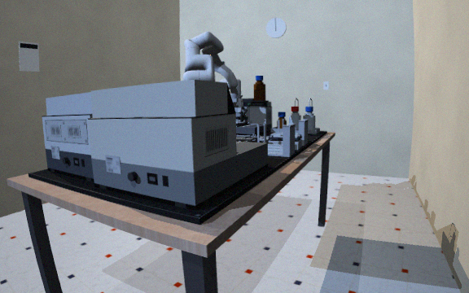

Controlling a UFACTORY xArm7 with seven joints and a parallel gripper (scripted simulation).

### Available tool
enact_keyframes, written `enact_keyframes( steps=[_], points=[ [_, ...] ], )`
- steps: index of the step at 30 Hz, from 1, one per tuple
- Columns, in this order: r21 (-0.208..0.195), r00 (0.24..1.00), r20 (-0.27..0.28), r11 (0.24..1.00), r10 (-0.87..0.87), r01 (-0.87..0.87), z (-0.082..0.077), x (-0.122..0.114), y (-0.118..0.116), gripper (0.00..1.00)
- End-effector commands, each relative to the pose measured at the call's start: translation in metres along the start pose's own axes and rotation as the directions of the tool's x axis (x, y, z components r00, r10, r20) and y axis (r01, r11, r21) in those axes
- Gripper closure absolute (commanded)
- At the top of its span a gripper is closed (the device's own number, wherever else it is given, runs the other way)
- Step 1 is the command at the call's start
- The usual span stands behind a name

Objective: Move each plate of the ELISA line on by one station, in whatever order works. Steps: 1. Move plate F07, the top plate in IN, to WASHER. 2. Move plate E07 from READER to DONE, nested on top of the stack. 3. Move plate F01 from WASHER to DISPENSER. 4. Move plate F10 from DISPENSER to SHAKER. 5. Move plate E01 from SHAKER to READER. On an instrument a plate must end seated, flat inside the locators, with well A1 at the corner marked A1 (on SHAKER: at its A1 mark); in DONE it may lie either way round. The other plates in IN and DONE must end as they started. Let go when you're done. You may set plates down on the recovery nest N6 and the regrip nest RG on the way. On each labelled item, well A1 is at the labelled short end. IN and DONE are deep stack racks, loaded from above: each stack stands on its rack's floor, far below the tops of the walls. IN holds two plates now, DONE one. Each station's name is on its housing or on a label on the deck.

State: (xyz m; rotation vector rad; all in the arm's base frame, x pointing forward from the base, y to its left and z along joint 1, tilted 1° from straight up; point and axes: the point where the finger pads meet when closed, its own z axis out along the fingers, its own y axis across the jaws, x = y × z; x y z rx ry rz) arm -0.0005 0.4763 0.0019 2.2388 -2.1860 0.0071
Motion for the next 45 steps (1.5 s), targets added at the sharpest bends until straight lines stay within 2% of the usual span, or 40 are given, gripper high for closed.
enact_keyframes(
  steps=[1,22,23,45],
  points=[
    [0.0,1.0,0.005,1.0,0.0,0.0,-0.0005,-0.0019,-0.0002,1.0],
    [0.0,1.0,0.005,1.0,0.0,0.0,0.0029,-0.002,-0.0002,1.0],
    [0.0,1.0,0.005,1.0,0.0,0.0,0.0028,-0.002,-0.0002,0.0],
    [0.0,1.0,0.005,1.0,0.0,0.0,-0.0011,-0.002,-0.0002,0.0]
  ],
)
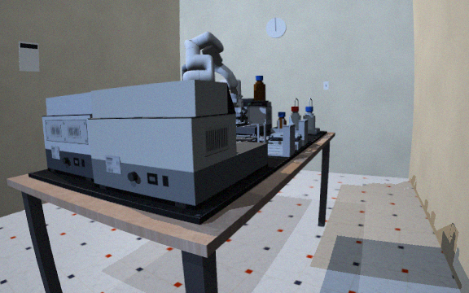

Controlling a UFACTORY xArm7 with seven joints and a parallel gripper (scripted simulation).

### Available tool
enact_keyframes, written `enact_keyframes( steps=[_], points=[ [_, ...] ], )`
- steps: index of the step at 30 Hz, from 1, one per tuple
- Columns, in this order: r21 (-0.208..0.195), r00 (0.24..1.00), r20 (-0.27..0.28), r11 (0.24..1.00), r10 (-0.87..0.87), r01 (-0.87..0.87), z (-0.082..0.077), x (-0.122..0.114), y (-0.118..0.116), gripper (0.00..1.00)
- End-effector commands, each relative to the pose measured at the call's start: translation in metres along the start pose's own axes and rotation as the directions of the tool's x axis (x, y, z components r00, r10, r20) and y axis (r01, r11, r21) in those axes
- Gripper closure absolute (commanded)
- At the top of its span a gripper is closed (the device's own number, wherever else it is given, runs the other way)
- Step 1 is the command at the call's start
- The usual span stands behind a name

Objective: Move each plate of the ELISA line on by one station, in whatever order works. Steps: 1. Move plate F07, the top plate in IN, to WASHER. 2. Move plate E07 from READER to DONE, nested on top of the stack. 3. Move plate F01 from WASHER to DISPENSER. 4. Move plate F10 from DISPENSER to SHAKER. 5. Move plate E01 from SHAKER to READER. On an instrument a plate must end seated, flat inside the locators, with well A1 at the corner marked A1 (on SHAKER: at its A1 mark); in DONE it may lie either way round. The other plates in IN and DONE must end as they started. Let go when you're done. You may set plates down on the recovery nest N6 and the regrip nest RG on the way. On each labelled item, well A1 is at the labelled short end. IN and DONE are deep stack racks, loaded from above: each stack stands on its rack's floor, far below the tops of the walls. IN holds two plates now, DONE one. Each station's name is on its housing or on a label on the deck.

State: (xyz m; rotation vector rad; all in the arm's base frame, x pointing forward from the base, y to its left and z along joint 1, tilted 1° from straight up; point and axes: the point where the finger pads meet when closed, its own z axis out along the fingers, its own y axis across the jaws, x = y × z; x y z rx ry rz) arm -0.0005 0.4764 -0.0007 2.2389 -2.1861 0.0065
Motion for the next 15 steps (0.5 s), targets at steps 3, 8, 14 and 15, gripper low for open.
enact_keyframes(
  steps=[3,8,14,15],
  points=[
    [0.0,1.0,0.005,1.0,0.0,0.0,-0.008,-0.002,0.0,0.0],
    [0.0,1.0,0.005,1.0,0.0,0.0,-0.014,-0.002,0.0,0.0],
    [0.0,1.0,0.005,1.0,0.0,0.0,-0.022,-0.002,0.0,0.0],
    [0.0,1.0,0.005,1.0,0.0,0.0,-0.022,-0.002,0.0,0.0]
  ],
)
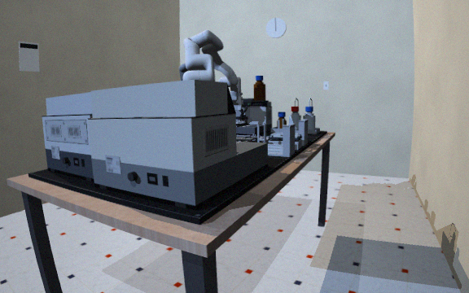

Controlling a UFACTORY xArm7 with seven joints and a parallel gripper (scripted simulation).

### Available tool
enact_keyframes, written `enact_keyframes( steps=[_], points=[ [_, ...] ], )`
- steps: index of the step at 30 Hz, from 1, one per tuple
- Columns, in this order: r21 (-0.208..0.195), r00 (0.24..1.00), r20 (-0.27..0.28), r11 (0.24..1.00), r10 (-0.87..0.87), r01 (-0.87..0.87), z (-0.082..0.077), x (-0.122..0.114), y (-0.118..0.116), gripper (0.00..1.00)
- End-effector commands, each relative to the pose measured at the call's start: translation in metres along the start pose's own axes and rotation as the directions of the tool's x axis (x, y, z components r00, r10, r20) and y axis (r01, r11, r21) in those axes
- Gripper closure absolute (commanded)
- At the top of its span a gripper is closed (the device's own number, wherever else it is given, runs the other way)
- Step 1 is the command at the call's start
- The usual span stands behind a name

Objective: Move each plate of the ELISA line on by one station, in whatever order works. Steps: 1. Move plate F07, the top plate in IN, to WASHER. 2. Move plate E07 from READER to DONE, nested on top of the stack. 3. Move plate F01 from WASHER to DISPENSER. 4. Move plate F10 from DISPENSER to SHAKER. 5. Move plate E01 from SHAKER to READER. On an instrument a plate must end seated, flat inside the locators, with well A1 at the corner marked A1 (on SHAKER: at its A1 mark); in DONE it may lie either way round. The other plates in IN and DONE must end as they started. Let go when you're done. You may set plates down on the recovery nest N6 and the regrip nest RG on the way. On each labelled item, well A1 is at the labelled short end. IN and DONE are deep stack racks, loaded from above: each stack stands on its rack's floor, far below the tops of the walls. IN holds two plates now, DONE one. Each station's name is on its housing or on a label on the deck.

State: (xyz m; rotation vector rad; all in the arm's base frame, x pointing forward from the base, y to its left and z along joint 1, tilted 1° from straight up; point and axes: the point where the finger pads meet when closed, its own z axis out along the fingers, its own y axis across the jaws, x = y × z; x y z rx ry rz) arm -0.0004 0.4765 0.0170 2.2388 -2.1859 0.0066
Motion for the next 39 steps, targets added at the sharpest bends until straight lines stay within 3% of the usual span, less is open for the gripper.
enact_keyframes(
  steps=[1,39],
  points=[
    [0.0,1.0,0.005,1.0,0.0,0.0,-0.005,-0.002,0.0,0.0],
    [0.0,1.0,0.005,1.0,0.0,0.0,-0.05,-0.002,0.0,0.0]
  ],
)
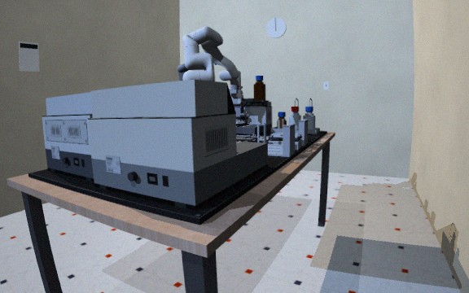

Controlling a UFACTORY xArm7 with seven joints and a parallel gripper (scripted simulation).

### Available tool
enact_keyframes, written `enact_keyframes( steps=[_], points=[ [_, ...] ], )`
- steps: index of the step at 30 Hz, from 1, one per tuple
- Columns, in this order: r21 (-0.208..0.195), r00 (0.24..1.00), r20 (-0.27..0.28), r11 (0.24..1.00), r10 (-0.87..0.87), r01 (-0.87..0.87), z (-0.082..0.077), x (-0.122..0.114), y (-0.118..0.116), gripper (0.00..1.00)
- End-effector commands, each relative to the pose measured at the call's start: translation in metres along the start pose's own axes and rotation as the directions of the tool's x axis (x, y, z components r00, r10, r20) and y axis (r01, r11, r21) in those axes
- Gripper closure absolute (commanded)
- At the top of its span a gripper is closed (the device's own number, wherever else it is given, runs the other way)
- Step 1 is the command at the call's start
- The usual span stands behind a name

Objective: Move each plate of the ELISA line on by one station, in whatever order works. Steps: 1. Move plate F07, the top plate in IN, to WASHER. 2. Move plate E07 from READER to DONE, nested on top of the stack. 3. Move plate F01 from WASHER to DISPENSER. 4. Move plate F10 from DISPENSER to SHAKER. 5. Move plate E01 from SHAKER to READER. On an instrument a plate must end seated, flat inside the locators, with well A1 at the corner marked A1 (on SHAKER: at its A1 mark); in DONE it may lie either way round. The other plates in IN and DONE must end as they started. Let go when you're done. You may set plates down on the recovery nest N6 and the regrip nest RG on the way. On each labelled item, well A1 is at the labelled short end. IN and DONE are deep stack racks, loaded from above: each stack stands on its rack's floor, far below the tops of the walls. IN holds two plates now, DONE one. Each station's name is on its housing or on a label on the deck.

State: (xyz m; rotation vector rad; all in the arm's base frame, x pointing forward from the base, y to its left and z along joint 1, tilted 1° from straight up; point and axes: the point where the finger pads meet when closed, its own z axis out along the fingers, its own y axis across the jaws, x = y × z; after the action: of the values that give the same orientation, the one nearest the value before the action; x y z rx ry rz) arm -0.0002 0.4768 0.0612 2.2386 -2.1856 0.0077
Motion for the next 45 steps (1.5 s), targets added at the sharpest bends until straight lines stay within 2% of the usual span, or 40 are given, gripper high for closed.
enact_keyframes(
  steps=[1,45],
  points=[
    [0.0,1.0,0.006,1.0,0.0,0.0,-0.007,-0.002,0.0,0.0],
    [-0.001,1.0,0.006,1.0,0.0,0.0,-0.061,-0.002,0.0,0.0]
  ],
)
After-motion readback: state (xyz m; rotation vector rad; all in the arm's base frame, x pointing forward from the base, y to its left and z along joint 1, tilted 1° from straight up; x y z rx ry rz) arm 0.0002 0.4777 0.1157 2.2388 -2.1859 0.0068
